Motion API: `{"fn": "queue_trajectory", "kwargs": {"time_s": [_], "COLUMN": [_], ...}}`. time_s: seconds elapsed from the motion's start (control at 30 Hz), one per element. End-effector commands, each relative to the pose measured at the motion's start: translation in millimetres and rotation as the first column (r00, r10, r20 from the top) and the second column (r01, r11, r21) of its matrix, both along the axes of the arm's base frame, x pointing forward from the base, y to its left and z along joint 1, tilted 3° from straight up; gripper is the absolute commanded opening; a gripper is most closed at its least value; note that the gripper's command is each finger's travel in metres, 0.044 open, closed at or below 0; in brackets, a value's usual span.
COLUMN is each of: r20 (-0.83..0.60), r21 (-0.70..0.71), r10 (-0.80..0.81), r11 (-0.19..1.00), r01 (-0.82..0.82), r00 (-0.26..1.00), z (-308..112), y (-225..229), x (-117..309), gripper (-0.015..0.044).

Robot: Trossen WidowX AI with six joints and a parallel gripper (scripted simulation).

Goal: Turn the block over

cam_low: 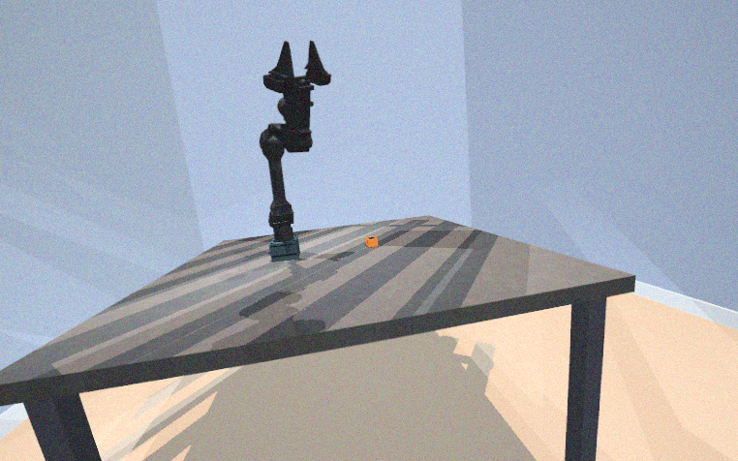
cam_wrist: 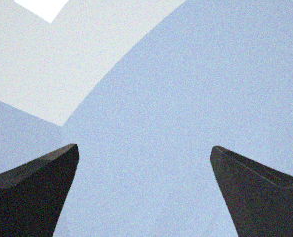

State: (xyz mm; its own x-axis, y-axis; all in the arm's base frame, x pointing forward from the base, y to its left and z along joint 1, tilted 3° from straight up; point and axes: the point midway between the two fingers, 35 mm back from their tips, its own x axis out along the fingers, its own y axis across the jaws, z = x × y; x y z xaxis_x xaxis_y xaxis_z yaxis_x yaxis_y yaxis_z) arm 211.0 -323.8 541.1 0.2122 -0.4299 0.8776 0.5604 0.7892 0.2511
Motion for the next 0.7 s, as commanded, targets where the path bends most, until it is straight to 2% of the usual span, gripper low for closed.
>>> {"fn": "queue_trajectory", "kwargs": {"time_s": [0.0, 0.13, 0.33, 0.5, 0.67], "r20": [-0.002, -0.044, -0.175, -0.344, -0.499], "r21": [0.003, 0.067, 0.249, 0.421, 0.553], "r10": [0.002, 0.048, 0.183, 0.299, 0.428], "r11": [1.000, 0.997, 0.959, 0.896, 0.827], "r01": [-0.002, -0.045, -0.137, -0.138, -0.103], "r00": [1.000, 0.998, 0.967, 0.890, 0.753], "z": [-0.4, -10.5, -46.7, -98.0, -156.6], "y": [-0.1, -2.5, 0.6, 12.9, 44.2], "x": [1.0, 25.7, 96.3, 161.4, 217.5], "gripper": [0.0426, 0.0440, 0.0440, 0.0440, 0.0440]}}
